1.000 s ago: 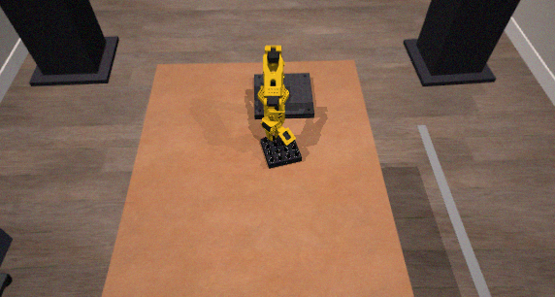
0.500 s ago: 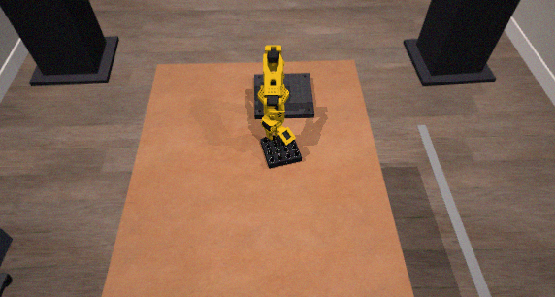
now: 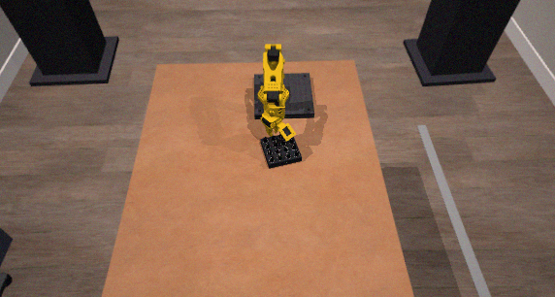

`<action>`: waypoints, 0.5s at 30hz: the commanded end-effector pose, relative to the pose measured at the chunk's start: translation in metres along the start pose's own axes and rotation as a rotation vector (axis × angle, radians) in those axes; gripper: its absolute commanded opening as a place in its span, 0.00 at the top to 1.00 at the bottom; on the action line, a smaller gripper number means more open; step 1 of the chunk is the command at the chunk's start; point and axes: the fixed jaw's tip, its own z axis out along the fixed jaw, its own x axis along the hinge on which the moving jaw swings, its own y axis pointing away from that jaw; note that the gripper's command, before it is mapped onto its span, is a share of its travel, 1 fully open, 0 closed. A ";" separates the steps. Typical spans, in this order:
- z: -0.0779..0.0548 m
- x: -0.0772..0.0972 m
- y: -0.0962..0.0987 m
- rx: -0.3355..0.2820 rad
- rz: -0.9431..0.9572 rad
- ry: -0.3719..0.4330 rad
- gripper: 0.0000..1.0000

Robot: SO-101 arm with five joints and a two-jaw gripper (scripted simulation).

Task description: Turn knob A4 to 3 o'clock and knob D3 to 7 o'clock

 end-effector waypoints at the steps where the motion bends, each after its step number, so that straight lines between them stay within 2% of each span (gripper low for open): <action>1: -0.008 -0.001 0.001 0.004 -0.011 -0.006 0.92; 15: -0.017 -0.001 0.002 0.004 -0.011 -0.006 0.92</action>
